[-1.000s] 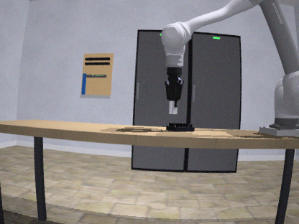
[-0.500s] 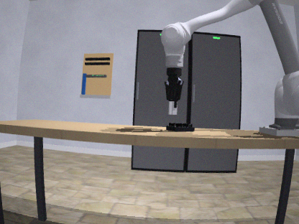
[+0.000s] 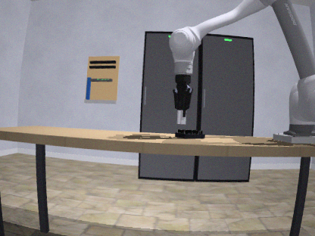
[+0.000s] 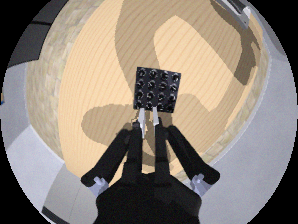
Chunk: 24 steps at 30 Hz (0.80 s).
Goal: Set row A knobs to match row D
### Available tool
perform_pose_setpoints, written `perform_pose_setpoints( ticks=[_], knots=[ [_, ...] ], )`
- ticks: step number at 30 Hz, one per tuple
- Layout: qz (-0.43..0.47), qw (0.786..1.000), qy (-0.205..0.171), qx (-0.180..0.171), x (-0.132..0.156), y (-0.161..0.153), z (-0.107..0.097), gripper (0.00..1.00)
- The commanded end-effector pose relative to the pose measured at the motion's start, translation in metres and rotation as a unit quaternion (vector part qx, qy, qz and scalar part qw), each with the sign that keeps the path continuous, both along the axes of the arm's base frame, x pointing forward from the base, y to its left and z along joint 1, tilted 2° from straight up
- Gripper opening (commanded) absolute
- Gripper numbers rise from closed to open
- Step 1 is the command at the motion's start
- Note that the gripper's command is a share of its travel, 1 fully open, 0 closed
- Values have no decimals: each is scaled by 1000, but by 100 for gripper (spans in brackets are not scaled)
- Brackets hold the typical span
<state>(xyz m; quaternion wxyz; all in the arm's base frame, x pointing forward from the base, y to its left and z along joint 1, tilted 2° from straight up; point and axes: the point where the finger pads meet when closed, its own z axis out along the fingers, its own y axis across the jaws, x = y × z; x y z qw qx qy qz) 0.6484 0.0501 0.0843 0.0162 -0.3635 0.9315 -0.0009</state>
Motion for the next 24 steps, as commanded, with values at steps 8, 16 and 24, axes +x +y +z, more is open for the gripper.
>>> perform_pose_setpoints(
  ticks=[8, 16, 24],
  knots=[
    [0, 1000, 1, 1, -1, -1, -15, 12],
    [0, 1000, 1, 1, -1, -1, -20, 12],
    [0, 1000, 1, 1, -1, -1, -21, 12]
  ],
)
